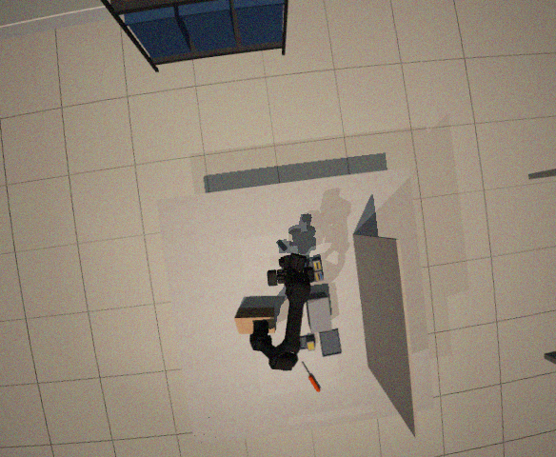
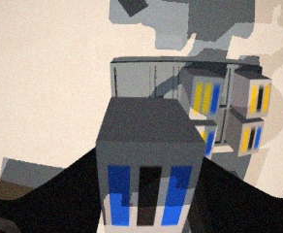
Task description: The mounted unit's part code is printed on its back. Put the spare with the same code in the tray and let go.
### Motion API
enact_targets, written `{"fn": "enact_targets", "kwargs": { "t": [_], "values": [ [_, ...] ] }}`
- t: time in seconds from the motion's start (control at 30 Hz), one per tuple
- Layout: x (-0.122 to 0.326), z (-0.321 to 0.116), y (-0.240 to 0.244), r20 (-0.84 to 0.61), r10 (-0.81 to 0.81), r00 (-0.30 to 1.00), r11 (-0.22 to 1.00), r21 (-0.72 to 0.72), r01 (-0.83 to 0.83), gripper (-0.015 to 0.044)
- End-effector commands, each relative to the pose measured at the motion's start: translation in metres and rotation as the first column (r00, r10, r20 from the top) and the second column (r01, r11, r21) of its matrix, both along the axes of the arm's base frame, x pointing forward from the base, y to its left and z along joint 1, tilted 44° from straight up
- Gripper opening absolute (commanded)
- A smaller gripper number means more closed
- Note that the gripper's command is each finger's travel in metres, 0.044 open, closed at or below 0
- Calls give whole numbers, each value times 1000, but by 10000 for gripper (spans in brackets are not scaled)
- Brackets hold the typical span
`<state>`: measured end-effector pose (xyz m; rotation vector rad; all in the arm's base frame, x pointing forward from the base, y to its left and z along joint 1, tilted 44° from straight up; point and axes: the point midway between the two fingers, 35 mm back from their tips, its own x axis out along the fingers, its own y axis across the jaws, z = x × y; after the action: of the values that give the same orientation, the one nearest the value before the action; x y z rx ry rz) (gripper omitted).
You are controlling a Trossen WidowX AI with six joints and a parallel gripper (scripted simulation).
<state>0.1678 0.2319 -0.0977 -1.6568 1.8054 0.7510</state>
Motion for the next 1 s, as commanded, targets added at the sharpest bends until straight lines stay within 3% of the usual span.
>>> {"fn": "enact_targets", "kwargs": {
  "t": [0.0, 0.47, 0.97],
  "values": [
    [0, 8, 8, 3, -9, 1000, 1000, 6, 9, 0],
    [71, 56, -19, -5, 7, 1000, 998, 67, -6, 0],
    [145, 125, -89, 9, 21, 1000, 995, 98, -22, 0]
  ]
}}
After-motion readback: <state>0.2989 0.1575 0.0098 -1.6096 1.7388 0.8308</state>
